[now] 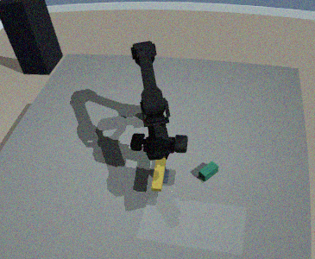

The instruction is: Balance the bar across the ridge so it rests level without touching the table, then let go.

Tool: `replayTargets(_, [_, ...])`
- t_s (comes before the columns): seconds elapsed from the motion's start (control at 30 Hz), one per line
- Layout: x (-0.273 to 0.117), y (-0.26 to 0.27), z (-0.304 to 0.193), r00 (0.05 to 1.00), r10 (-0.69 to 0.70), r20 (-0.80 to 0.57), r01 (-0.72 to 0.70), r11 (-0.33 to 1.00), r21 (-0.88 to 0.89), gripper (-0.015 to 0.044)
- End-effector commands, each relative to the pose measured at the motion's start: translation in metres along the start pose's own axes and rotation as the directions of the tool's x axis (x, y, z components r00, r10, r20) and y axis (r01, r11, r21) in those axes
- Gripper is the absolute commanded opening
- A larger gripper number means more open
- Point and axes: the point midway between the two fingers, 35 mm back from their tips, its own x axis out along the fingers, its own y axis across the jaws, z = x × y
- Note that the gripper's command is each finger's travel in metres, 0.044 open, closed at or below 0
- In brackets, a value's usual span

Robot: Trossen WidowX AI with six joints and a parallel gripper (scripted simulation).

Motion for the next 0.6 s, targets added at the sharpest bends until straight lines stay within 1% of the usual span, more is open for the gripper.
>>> replayTargets(0.0, [0.0014,0.0006,-0.0003,1.000,0.004,-0.002,-0.004,1.000,0.002,0.0000])
replayTargets(0.57, [0.0029,0.0005,-0.0006,1.000,0.004,-0.002,-0.004,1.000,0.002,0.0000])
